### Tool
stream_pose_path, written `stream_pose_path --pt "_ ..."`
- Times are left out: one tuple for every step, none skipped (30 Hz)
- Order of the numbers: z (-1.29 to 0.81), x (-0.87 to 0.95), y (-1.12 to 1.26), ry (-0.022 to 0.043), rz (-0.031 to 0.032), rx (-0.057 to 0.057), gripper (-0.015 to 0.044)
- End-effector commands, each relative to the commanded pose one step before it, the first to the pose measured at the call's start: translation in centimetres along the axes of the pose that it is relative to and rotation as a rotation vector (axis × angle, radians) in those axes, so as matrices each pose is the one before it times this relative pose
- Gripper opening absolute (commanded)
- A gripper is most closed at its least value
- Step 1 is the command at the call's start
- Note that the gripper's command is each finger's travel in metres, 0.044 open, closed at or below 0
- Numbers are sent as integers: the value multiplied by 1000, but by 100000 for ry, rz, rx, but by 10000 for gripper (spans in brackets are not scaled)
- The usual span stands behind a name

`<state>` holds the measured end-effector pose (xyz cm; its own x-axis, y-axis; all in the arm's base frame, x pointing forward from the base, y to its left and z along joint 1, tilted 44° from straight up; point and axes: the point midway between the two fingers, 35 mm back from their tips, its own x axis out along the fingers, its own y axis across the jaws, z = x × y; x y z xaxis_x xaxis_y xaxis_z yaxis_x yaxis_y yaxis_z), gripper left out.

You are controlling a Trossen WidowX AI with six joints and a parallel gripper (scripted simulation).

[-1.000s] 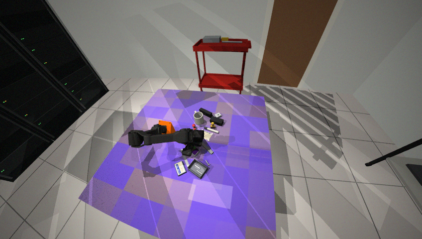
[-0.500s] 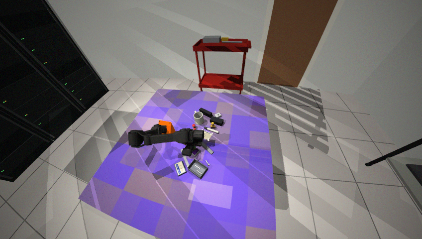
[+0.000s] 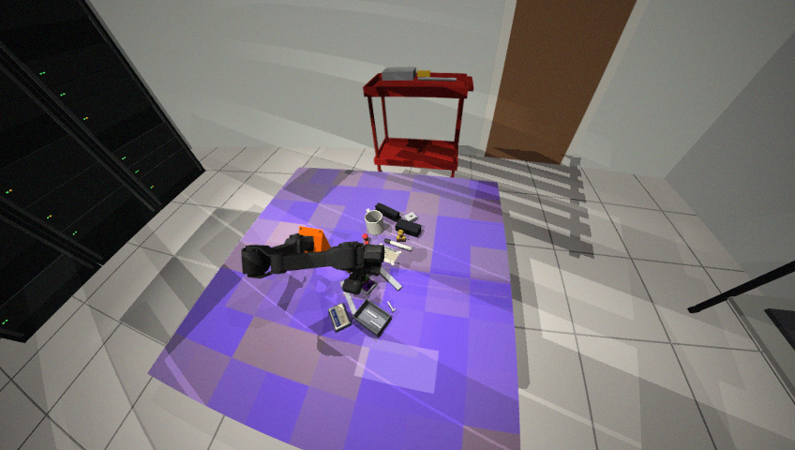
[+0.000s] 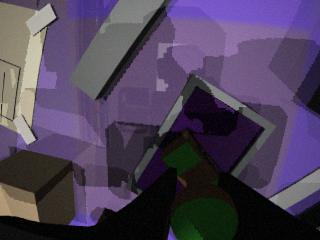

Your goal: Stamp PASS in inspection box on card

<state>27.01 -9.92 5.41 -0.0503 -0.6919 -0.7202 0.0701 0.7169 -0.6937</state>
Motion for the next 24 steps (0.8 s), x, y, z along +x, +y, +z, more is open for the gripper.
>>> stream_pose_path --pt "27 157 -103 115 -511 57 0" --pt "0 0 0 0 0 0 0" --pt "0 0 0 0 0 0 0" --pt "0 0 0 0 0 0 0" --pt "0 0 0 0 0 0 0" --pt "0 0 0 0 0 0 0" --pt "0 0 0 0 0 0 0" --pt "0 0 0 0 0 0 0" --pt "0 0 0 0 0 0 0" --pt "0 0 0 0 0 0 0" --pt "0 0 0 0 0 0 0" --pt "0 0 0 0 0 0 0" --pt "0 0 0 0 0 0 0" --pt "0 0 0 0 0 0 0" --pt "0 0 0 0 0 0 0" --pt "0 -8 0 0 1 0 0" --pt "1 -24 0 0 2 0 0" --pt "1 -39 1 0 3 0 0" --pt "1 -49 1 0 3 0 0" --pt "1 -49 1 0 3 0 0" --pt "1 -49 1 0 3 0 0" --pt "1 -49 1 0 3 0 0" --pt "1 -49 1 0 3 0 0" --pt "1 -49 1 0 3 0 0"
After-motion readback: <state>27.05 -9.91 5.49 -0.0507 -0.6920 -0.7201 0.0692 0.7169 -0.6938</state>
